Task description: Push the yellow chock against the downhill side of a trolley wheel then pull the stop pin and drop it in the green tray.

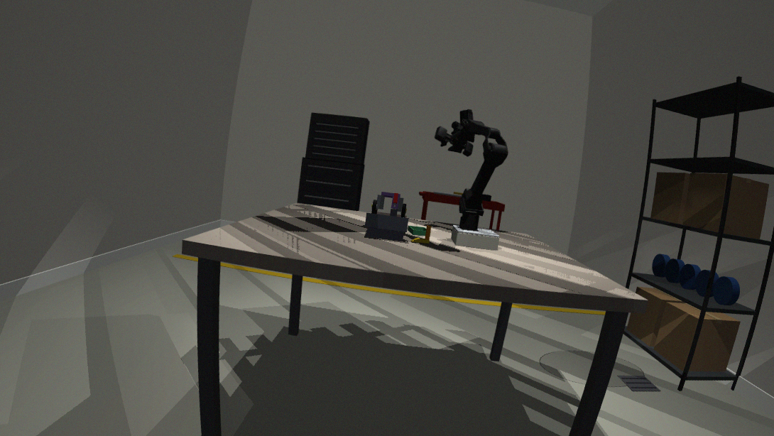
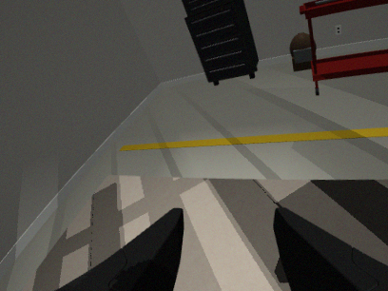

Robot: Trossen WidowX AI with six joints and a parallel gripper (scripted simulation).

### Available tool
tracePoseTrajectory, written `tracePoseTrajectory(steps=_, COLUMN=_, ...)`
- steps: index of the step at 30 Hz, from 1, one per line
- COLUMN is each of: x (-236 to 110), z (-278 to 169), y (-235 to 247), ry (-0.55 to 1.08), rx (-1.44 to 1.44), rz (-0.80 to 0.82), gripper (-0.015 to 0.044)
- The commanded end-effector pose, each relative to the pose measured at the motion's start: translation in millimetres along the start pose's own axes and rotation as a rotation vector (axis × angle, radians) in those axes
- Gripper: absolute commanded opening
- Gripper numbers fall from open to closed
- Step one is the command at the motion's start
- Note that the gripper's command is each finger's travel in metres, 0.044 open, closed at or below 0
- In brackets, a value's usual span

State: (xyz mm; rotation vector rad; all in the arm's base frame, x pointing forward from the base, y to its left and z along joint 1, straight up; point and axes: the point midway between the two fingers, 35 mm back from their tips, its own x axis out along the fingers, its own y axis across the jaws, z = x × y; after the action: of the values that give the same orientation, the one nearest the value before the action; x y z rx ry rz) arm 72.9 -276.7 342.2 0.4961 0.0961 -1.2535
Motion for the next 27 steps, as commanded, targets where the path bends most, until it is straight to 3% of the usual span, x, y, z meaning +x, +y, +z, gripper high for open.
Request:
tracePoseTrajectory(steps=1, x=8.1, z=-18.4, y=16.1, ry=0.071, rx=-0.086, rz=0.047, gripper=0.019)
tracePoseTrajectory(steps=14, x=15.3, z=-94.2, y=81.2, ry=0.31, rx=-0.423, rz=0.273, gripper=0.019)
tracePoseTrajectory(steps=27, x=-10.3, z=-173.6, y=136.3, ry=0.495, rx=-0.8, rz=0.545, gripper=0.019)
